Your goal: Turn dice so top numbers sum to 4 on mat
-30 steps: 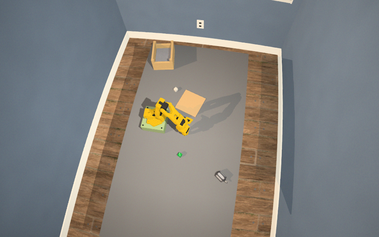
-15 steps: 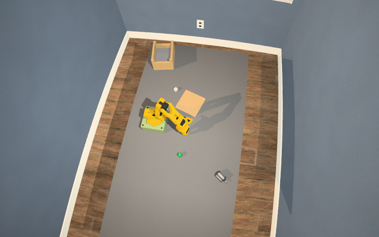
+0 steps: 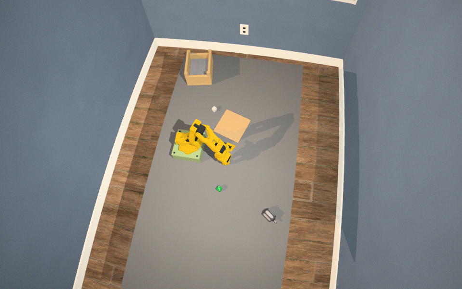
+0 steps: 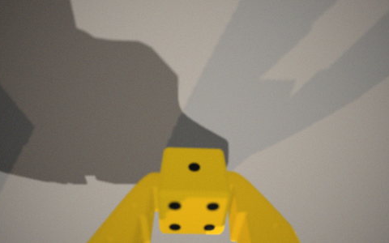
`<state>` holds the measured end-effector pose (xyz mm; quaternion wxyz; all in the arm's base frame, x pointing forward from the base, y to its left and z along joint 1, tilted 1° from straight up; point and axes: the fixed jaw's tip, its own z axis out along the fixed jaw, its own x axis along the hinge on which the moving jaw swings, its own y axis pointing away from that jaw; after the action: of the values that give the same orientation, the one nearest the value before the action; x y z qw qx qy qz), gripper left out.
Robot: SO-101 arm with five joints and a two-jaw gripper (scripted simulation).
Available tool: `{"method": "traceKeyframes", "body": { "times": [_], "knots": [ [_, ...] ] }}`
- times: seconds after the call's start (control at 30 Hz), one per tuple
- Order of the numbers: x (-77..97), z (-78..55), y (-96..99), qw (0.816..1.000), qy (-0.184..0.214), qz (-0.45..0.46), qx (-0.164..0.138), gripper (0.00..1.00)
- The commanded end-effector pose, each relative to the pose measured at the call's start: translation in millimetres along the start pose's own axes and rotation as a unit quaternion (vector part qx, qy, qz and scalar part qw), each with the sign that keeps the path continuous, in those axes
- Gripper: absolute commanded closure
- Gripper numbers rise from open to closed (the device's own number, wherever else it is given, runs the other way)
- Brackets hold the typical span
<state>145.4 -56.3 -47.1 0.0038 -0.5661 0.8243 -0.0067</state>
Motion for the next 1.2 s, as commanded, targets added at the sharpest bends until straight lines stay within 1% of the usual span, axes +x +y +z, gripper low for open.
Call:
{"method": "traceKeyframes", "body": {
  "times": [0.0,0.27,0.57,0.63,0.9,1.17],
  "knots": [
    [1.4,3.5,5.2,1.000,-0.001,-0.001,-0.010,0.89],
    [1.4,3.5,5.2,1.000,-0.001,-0.001,-0.011,0.88],
    [1.4,3.5,5.2,1.000,-0.001,-0.001,-0.011,0.80],
    [1.4,3.5,5.2,1.000,-0.001,-0.001,-0.011,0.80],
    [1.4,3.5,5.2,1.000,-0.001,-0.001,-0.010,0.72],
    [1.4,3.5,5.2,1.000,-0.001,-0.001,-0.010,0.71]
  ]
}}
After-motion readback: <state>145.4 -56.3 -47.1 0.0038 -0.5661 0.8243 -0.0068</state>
